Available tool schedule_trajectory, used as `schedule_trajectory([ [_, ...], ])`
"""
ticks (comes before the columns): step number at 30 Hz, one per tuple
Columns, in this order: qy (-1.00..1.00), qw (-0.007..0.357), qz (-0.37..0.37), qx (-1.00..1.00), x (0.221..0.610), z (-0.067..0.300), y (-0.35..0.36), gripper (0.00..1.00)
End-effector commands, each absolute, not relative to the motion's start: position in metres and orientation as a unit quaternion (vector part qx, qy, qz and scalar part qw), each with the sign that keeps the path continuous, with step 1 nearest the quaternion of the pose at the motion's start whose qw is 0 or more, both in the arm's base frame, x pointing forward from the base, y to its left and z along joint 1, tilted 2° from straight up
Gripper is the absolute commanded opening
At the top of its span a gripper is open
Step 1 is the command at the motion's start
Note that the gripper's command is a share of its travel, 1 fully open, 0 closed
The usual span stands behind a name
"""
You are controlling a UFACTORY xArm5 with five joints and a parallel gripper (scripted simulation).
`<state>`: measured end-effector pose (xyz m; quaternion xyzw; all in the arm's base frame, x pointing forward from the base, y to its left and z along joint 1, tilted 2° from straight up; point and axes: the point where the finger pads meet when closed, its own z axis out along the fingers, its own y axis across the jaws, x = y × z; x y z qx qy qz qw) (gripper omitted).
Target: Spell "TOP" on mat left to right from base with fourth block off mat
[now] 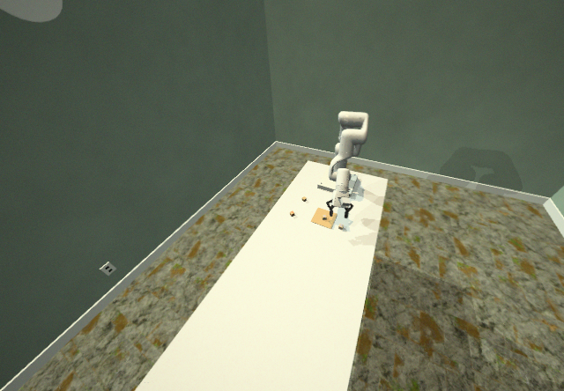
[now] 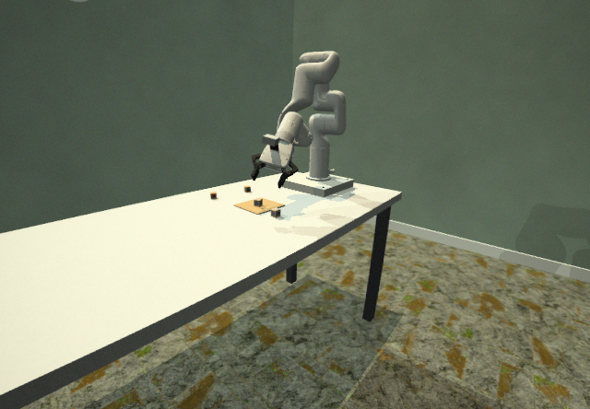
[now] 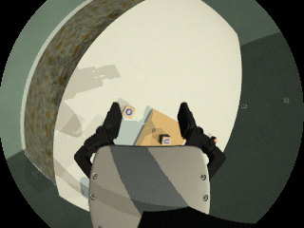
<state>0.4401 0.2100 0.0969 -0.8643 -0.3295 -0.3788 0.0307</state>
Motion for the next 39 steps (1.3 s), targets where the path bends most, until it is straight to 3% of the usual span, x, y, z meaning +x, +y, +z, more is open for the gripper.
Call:
schedule_trajectory([
  [1, -0.346, 0.035, -0.409, -0.844, 0.430, 0.097, 0.221, 1.00],
  [15, -0.390, 0.049, -0.479, -0.785, 0.386, 0.106, 0.244, 1.00],
  [39, -0.395, 0.051, -0.488, -0.777, 0.379, 0.108, 0.246, 1.00],
])
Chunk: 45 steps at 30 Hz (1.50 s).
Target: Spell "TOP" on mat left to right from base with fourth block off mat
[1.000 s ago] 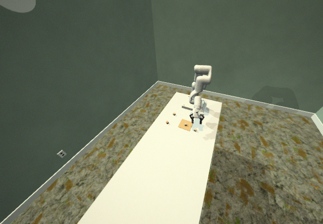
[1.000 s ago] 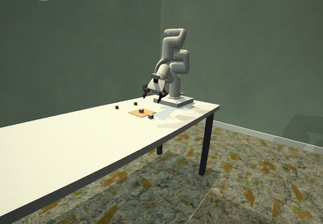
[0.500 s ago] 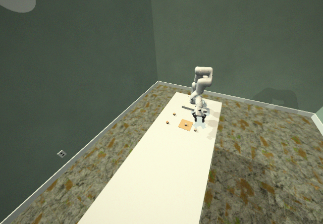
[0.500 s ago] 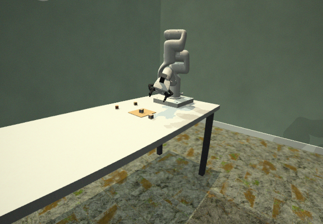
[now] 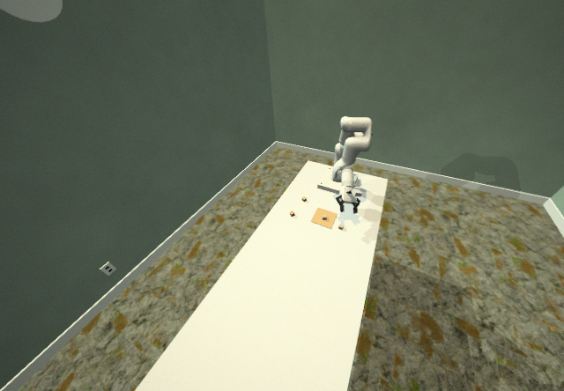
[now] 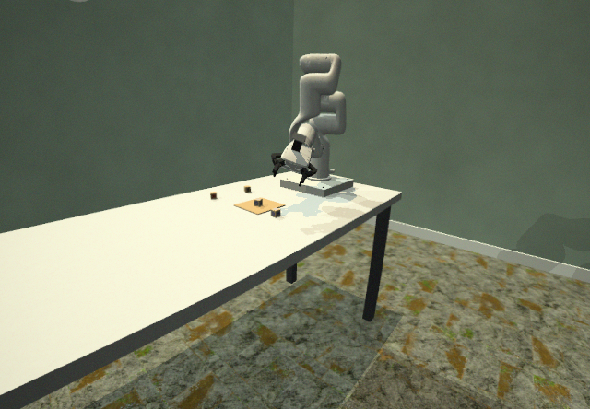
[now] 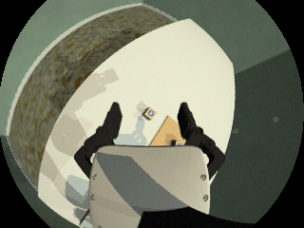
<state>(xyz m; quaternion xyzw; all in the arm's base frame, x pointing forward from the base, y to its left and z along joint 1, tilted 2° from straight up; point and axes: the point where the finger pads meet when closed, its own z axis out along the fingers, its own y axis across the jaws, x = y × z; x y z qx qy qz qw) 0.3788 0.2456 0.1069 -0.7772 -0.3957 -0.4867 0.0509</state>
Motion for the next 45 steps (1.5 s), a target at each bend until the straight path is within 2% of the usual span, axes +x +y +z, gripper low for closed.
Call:
schedule_trajectory([
  [1, -0.395, 0.051, -0.488, -0.777, 0.379, 0.108, 0.246, 1.00],
  [36, -0.395, 0.051, -0.486, -0.778, 0.380, 0.107, 0.246, 1.00],
  [45, -0.361, 0.048, -0.425, -0.829, 0.414, 0.085, 0.239, 1.00],
])
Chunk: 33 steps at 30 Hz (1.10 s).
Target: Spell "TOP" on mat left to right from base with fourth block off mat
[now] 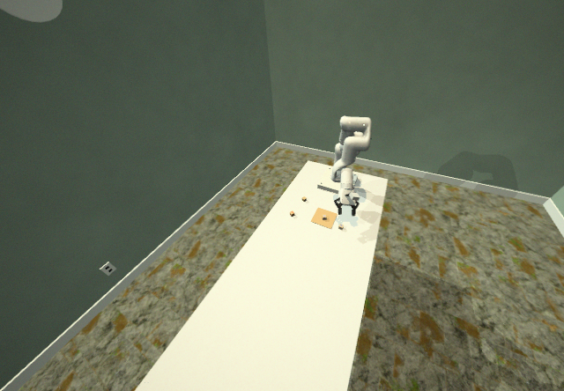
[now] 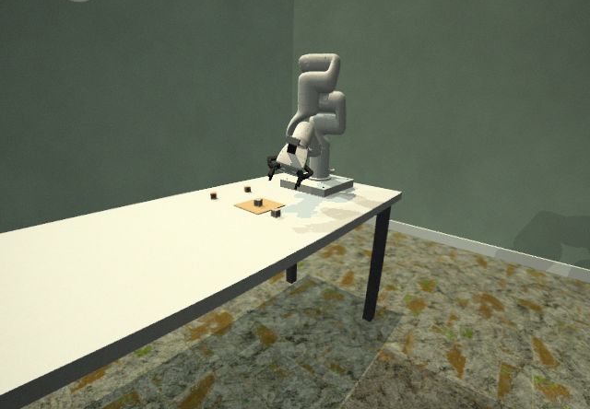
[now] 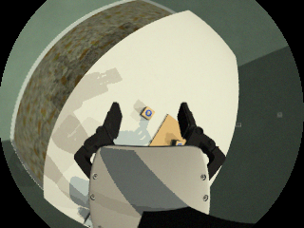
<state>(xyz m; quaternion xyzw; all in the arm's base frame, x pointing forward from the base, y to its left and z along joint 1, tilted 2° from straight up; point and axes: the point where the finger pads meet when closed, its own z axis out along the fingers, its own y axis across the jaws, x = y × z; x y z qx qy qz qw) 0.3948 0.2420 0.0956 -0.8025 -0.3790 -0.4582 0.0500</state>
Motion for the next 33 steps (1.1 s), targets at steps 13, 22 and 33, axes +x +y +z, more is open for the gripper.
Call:
schedule_trajectory([
  [13, -0.305, 0.042, -0.337, -0.890, 0.452, 0.066, 0.221, 1.00],
  [22, -0.259, 0.036, -0.273, -0.926, 0.471, 0.060, 0.202, 1.00],
  [33, -0.195, 0.027, -0.190, -0.962, 0.486, 0.064, 0.174, 1.00],
])
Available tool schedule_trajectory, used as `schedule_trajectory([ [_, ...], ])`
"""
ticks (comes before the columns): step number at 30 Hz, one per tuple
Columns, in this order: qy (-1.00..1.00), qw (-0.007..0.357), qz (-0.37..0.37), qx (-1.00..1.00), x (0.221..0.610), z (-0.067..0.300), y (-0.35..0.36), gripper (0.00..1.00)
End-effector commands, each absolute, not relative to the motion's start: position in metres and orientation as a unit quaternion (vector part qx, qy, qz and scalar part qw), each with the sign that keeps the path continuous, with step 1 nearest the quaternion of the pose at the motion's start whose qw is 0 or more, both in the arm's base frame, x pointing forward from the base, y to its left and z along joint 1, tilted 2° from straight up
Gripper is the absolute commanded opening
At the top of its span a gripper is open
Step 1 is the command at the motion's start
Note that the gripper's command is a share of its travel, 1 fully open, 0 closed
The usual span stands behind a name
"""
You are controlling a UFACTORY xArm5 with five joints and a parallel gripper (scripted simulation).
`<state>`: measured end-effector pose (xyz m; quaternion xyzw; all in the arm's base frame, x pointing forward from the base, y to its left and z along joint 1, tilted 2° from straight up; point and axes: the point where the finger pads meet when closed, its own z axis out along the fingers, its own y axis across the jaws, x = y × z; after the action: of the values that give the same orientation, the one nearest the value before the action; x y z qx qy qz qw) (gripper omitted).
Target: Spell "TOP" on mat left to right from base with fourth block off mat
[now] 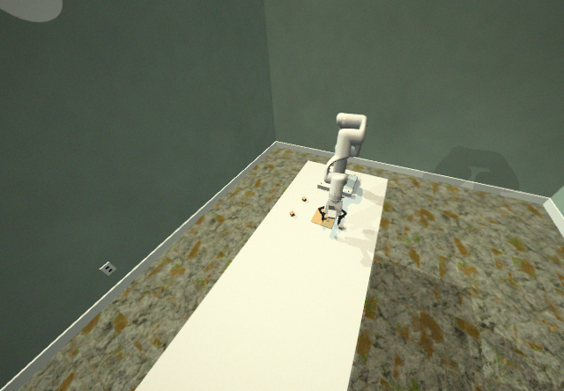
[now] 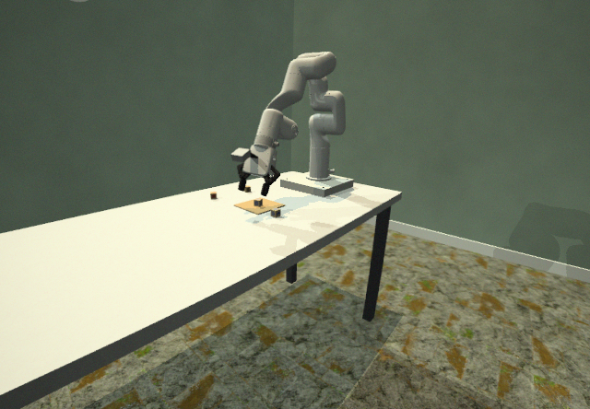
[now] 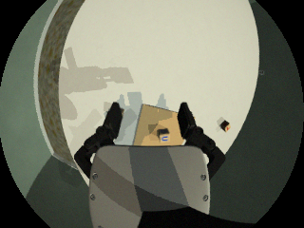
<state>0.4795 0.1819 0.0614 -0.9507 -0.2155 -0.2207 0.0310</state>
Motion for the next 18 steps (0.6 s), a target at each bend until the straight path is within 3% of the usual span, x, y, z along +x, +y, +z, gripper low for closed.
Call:
schedule_trajectory([
  [1, -0.195, 0.027, -0.190, -0.962, 0.486, 0.064, 0.174, 1.00],
  [18, -0.098, 0.011, -0.072, -0.993, 0.488, 0.089, 0.127, 1.00],
])
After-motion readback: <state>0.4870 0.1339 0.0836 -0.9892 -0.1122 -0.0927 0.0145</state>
